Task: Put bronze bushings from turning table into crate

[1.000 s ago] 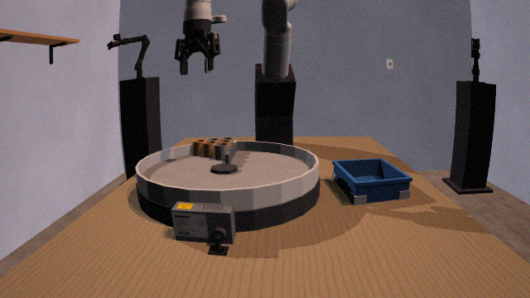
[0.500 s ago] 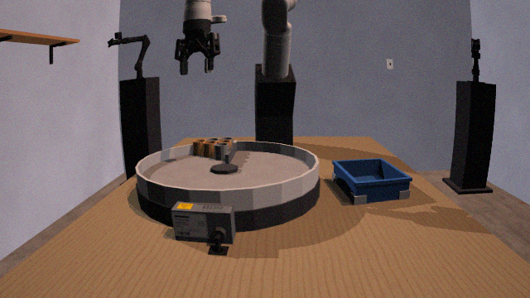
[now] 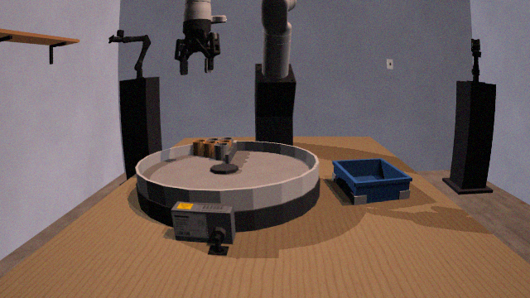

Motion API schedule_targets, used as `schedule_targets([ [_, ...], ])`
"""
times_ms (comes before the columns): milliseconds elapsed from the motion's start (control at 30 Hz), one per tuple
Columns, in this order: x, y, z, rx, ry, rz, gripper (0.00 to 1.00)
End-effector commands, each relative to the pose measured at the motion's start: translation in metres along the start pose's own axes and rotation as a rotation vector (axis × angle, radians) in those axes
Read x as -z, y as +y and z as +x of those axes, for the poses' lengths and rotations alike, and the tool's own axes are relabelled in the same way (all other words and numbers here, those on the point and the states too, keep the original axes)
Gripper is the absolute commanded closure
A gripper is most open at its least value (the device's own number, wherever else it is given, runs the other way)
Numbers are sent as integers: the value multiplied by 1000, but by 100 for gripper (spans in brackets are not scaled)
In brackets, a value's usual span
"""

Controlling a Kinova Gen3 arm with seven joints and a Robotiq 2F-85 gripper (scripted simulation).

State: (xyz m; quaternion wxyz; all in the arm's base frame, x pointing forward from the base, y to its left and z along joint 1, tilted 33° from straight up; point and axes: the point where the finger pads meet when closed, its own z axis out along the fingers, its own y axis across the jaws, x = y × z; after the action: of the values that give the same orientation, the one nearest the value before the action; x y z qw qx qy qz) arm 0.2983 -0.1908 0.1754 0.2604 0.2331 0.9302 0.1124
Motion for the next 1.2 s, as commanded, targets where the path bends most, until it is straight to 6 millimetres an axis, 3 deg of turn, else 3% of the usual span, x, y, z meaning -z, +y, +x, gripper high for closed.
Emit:
schedule_targets([
  [0,0,0,0,0,-1,0,0],
  [567,0,0,0,0,-1,0,0],
  [733,-42,5,3,5,2,-2,0],
  [1133,-42,5,3,5,2,-2,0],
  [1167,-50,4,3,2,1,0,0],
])
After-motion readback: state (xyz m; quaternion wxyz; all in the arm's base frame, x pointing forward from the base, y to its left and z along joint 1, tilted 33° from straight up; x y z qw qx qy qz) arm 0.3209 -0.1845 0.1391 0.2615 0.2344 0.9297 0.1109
